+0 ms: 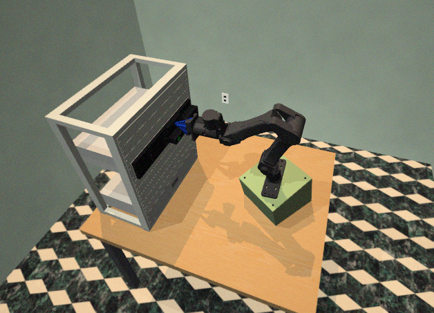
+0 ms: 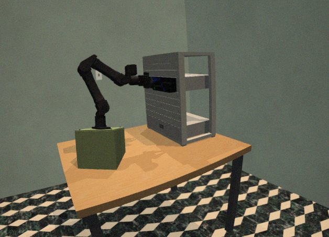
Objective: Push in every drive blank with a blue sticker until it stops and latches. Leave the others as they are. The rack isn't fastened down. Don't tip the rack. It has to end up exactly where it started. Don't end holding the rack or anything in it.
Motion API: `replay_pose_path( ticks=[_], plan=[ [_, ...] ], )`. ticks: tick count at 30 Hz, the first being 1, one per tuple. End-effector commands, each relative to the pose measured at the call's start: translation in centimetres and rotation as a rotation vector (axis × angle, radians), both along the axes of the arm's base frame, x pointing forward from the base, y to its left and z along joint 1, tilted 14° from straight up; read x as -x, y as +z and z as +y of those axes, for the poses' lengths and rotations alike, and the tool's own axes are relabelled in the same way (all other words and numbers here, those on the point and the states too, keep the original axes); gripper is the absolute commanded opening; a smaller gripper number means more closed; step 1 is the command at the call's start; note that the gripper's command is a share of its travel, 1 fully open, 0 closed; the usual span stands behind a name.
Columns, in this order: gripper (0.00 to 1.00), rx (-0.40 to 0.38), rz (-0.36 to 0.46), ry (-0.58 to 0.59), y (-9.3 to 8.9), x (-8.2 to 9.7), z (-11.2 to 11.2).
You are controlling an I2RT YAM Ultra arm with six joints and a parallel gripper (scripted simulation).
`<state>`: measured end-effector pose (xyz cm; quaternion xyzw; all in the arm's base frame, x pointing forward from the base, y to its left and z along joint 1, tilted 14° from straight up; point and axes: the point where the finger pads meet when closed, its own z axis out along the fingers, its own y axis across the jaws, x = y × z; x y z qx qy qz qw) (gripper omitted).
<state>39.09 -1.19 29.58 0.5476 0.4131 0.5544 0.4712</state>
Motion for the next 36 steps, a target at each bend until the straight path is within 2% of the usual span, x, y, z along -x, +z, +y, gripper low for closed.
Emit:
replay_pose_path(
  ticks=[1, 36],
  plan=[
    [0.00, 0.017, -0.089, 0.026, 3.48, -0.94, 0.77],
    [0.00, 0.016, -0.089, 0.026, 3.81, -1.27, 0.90]
  ],
)
